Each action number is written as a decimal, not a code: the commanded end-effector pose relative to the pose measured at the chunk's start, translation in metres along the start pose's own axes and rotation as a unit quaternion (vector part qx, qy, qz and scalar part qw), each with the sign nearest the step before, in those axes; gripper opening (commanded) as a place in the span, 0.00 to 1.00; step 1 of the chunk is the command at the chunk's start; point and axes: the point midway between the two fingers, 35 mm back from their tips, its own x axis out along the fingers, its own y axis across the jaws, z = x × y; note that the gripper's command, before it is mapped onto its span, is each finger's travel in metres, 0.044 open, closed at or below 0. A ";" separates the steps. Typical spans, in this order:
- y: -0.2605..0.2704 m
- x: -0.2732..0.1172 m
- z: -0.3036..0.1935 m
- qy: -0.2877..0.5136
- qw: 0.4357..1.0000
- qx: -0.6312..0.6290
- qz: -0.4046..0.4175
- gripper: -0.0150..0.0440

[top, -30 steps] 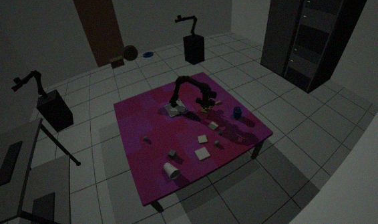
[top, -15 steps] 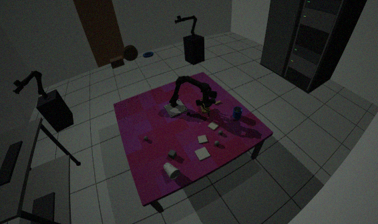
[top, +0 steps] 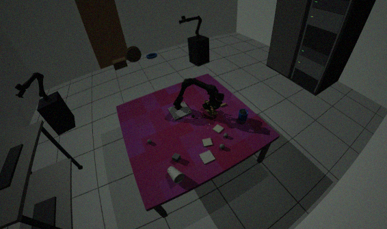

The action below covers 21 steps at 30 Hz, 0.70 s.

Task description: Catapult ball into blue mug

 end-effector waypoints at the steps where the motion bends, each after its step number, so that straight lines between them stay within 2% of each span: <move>1: 0.002 0.001 0.001 -0.002 1.000 -0.004 0.002 0.25; 21: 0.003 0.034 0.002 -0.002 1.000 -0.004 0.002 0.25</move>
